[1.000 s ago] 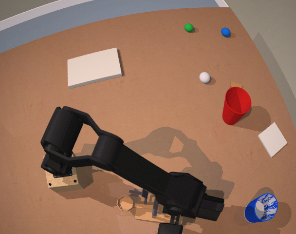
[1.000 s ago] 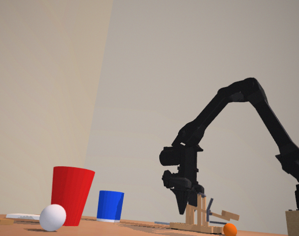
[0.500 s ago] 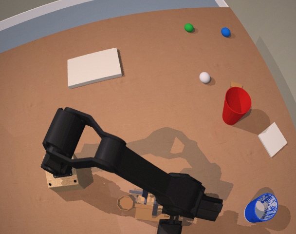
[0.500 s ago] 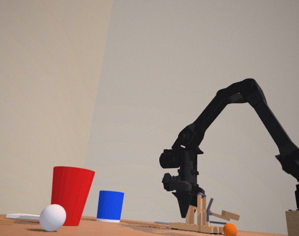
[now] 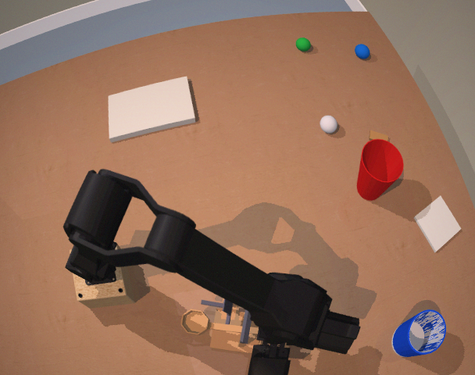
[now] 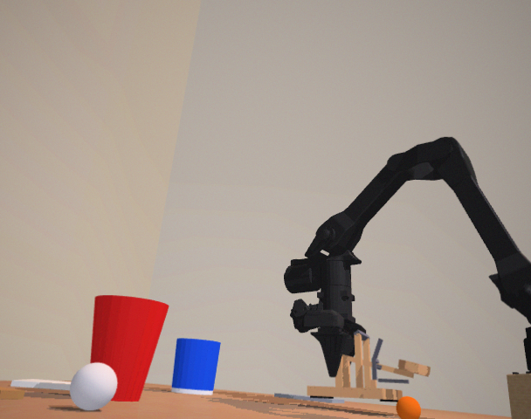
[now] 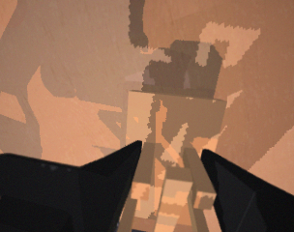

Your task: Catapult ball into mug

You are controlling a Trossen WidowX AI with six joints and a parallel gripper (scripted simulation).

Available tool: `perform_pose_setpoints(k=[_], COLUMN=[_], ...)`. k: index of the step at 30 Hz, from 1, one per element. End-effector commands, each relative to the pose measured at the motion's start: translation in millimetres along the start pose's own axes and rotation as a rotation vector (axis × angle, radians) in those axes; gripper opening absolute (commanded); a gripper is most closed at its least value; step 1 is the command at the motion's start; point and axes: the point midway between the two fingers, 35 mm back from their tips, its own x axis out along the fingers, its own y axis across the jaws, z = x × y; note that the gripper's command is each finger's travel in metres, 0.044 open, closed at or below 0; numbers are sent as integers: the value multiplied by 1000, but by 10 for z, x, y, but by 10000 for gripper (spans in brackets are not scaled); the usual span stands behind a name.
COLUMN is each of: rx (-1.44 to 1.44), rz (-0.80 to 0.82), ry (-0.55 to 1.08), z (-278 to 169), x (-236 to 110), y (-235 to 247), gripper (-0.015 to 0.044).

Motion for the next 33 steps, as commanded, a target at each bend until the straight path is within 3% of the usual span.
perform_pose_setpoints(k=[1,33], rx=[0,0], rz=[-8,-9], ry=[-39,-33], z=[61,80], x=[-317,160], y=[-11,-28], gripper=[0,0])
